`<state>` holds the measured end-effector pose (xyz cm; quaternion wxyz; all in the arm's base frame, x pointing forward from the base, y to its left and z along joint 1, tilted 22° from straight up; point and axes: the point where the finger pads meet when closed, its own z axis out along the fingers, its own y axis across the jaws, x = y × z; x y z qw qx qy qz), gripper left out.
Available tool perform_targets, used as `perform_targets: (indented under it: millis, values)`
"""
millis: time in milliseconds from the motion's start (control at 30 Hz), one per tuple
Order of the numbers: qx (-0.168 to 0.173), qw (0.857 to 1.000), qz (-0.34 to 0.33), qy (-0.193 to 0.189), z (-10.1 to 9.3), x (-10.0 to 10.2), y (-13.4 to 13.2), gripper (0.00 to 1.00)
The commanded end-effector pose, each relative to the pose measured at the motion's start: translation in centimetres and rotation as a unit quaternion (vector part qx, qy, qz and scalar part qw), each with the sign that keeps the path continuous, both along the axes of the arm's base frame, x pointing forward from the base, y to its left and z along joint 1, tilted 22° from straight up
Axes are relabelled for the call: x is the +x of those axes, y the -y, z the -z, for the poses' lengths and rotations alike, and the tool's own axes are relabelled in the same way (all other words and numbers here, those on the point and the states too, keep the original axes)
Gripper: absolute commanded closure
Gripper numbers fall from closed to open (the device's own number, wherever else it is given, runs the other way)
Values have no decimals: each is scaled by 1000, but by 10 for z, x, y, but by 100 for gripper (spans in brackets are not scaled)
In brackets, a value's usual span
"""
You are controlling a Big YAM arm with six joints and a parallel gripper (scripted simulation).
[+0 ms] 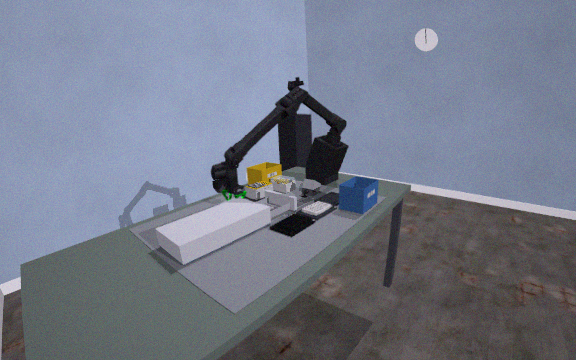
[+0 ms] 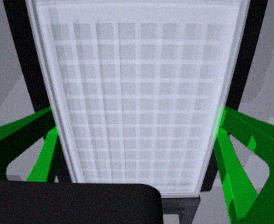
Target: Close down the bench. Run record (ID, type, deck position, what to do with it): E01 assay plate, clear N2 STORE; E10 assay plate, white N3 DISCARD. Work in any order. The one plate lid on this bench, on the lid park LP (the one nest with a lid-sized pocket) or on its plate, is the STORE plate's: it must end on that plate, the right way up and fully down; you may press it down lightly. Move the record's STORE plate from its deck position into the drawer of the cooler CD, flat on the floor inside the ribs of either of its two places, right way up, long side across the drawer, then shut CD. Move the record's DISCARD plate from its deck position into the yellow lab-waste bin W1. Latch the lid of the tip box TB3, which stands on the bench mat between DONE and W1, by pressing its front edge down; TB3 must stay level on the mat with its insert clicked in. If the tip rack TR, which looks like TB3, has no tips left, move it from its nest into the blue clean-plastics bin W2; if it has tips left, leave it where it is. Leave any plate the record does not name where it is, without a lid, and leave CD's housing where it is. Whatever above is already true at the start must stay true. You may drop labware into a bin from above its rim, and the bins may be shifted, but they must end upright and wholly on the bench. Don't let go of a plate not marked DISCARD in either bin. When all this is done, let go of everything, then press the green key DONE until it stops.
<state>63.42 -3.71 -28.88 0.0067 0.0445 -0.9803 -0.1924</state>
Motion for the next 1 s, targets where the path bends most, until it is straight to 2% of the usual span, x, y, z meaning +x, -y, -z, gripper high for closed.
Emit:
perform_targets:
  millis: [0, 133, 700, 967]
  values:
    - [-4, 1000, 3, 29, -28, 30, 6, 100]
    - [-5, 999, 4, 36, -40, 34, 10, 100]
    - [-3, 1000, 10, 22, -36, 19, 20, 100]
    - [-4, 1000, 10, 24, -40, 21, 23, 100]
